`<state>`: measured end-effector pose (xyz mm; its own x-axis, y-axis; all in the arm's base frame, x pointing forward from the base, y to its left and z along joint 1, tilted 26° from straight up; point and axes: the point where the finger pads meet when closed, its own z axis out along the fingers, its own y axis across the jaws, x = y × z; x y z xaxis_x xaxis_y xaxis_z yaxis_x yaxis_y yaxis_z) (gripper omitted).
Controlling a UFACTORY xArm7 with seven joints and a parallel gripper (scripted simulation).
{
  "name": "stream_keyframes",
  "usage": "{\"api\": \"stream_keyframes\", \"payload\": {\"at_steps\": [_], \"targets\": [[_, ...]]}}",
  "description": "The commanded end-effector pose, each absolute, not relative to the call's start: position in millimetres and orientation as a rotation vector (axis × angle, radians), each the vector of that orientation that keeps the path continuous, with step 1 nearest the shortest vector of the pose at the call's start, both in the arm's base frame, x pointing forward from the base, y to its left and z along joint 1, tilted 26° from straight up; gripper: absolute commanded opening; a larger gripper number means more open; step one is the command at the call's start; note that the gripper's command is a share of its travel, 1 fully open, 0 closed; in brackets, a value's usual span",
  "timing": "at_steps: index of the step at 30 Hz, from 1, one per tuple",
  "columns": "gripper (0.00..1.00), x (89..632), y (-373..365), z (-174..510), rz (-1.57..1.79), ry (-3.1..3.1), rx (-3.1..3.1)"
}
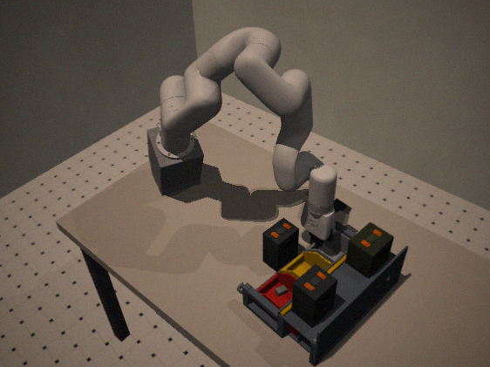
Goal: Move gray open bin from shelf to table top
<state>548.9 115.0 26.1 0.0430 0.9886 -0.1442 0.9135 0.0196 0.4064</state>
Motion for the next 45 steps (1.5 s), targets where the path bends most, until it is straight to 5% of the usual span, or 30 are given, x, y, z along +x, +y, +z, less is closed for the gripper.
{"api": "stream_keyframes", "payload": {"at_steps": [1, 45], "targets": [[0.0, 549.7, 115.9, 27.4, 0.267, 1.915, 1.938], [0.0, 538.5, 120.0, 52.5, 0.267, 1.915, 1.938]]}}
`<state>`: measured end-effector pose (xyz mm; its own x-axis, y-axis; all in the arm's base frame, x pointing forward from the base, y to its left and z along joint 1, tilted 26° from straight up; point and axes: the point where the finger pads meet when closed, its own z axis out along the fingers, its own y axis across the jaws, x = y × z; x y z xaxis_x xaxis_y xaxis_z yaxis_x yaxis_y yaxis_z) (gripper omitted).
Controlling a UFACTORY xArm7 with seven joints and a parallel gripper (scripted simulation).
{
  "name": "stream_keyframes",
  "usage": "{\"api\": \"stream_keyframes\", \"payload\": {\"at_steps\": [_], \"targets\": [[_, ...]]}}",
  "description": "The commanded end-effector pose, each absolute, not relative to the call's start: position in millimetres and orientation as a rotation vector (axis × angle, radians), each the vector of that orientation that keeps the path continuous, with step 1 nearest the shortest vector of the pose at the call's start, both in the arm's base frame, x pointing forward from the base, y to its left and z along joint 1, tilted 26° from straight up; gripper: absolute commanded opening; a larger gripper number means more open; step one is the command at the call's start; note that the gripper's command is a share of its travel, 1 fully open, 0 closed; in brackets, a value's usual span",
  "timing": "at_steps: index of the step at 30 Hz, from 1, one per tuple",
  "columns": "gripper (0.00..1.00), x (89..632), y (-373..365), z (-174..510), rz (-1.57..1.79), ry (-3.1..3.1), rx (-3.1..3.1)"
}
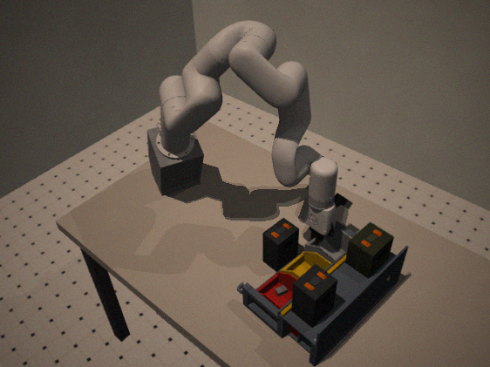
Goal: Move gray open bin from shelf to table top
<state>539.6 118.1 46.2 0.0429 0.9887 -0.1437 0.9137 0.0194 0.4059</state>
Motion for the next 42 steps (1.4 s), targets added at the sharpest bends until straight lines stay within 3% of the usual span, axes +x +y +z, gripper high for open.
{"api": "stream_keyframes", "payload": {"at_steps": [1, 42], "targets": [[0.0, 538.5, 120.0, 52.5, 0.267, 1.915, 1.938], [0.0, 484.0, 118.9, 28.0, 0.266, 1.915, 1.938]]}}
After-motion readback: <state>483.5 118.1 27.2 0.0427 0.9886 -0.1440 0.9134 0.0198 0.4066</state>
